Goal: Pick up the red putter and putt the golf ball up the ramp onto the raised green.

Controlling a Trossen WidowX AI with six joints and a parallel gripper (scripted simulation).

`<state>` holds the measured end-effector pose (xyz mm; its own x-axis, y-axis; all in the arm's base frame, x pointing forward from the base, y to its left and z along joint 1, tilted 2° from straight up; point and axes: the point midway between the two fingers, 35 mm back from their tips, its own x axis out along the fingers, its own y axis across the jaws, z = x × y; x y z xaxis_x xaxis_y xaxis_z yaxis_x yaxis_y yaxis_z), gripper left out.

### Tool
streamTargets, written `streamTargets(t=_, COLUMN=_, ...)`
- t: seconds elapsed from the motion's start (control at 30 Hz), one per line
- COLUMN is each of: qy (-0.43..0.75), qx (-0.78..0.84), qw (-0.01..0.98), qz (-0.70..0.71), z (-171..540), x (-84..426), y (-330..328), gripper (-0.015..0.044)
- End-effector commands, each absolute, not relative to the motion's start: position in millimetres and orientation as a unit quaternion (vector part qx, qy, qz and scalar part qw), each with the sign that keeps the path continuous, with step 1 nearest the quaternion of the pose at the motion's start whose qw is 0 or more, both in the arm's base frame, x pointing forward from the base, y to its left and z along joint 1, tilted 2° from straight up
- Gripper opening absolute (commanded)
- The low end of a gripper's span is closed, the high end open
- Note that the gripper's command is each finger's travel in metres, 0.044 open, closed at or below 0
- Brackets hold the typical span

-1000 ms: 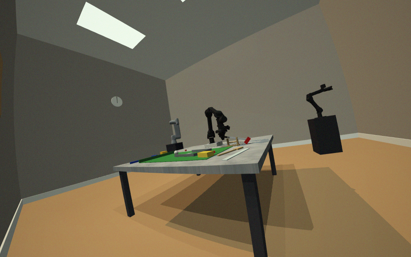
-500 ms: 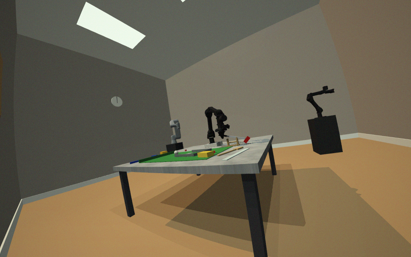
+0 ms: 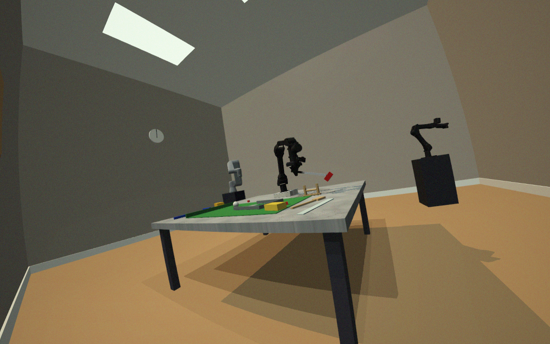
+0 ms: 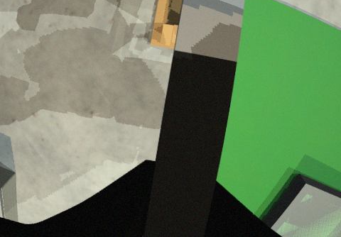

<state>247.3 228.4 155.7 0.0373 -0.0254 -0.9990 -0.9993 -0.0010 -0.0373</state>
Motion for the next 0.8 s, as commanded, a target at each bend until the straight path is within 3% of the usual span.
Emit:
streamTargets(t=0.0, qy=0.49, qx=-0.512, qw=0.512, qz=0.485, z=172.3, x=246.0, y=229.0, gripper=0.0)
streamTargets(t=0.77, qy=0.575, qx=-0.414, qw=0.58, qz=0.402, z=157.4, x=293.8, y=129.8, gripper=0.0)
